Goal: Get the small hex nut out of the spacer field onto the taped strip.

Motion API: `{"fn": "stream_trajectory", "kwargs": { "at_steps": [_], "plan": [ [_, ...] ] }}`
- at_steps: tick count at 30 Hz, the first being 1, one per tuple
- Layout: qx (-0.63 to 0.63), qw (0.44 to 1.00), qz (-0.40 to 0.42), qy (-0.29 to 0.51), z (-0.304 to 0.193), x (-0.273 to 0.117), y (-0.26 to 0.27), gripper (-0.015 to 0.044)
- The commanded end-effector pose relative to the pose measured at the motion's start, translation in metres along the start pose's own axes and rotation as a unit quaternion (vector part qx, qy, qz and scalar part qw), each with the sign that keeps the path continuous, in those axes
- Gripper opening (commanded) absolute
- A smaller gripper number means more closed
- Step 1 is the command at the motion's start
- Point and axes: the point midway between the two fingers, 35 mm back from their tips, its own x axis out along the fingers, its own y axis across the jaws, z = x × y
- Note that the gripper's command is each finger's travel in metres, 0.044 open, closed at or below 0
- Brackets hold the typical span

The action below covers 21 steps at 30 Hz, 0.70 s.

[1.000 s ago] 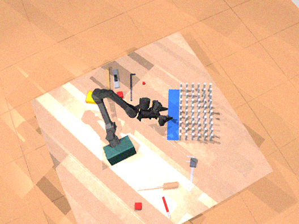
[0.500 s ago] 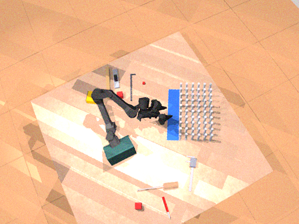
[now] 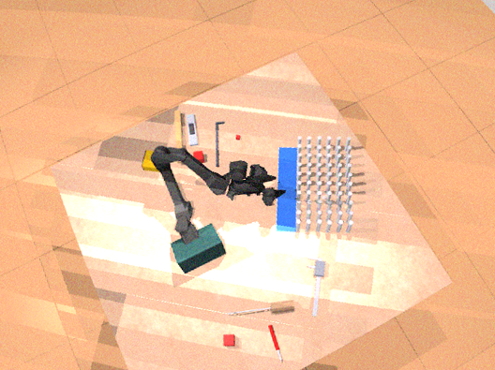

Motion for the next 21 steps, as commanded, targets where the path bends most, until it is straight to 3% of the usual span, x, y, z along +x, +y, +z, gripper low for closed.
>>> {"fn": "stream_trajectory", "kwargs": {
  "at_steps": [1, 8, 12, 16, 21],
  "plan": [
    [-0.003, 1.0, 0.003, -0.002, 0.001, 0.0, 0.001, 0.044],
    [0.013, 1.0, -0.004, 0.004, 0.0, 0.002, -0.004, 0.044],
    [0.14, 0.987, -0.064, 0.041, -0.008, 0.015, -0.047, 0.044],
    [0.326, 0.928, -0.161, 0.079, -0.028, 0.024, -0.112, 0.044],
    [0.516, 0.813, -0.257, 0.082, -0.055, 0.022, -0.182, 0.044]
  ]
}}
